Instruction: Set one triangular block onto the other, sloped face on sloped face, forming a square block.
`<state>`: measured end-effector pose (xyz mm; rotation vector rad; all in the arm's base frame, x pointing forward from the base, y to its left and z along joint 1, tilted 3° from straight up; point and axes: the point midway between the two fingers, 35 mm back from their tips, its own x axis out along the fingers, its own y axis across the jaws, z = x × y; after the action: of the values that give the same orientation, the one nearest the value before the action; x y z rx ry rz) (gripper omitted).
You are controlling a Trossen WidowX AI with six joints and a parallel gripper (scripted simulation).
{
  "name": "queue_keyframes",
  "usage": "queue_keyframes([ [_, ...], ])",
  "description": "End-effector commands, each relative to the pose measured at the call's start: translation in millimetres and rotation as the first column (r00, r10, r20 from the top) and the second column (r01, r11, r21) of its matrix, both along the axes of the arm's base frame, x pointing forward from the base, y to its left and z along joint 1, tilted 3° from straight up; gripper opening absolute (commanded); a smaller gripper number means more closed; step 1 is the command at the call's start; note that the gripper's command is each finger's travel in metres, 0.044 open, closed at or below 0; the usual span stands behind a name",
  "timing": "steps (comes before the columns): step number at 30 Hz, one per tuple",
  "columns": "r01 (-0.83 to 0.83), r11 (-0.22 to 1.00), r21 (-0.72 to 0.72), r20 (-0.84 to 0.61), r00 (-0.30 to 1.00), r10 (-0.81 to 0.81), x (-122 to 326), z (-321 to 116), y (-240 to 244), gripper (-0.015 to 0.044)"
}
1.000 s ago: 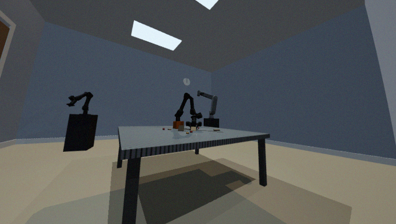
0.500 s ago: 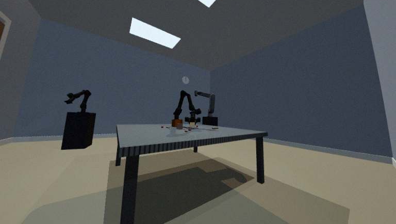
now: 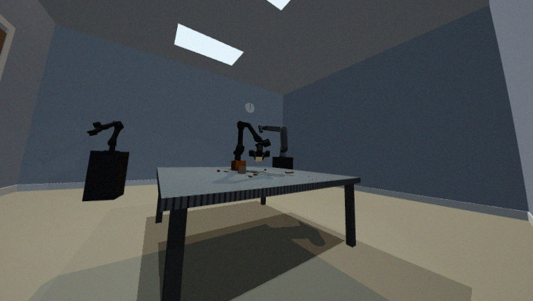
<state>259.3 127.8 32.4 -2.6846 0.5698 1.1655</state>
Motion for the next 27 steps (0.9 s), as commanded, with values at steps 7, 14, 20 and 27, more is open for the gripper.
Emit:
queue_keyframes([
  [7,0.035,0.999,0.028,-0.003,0.999,-0.035,0.1,1.5,-0.6,0.0],
  [14,0.202,0.965,0.165,-0.021,0.979,-0.201,2.8,-0.7,-1.0,0.0],
  [20,0.345,0.899,0.27,-0.053,0.938,-0.344,4.8,-2.2,-1.5,0.0],
  [27,0.503,0.78,0.373,-0.109,0.858,-0.501,6.9,-3.6,-2.1,0.0],
])
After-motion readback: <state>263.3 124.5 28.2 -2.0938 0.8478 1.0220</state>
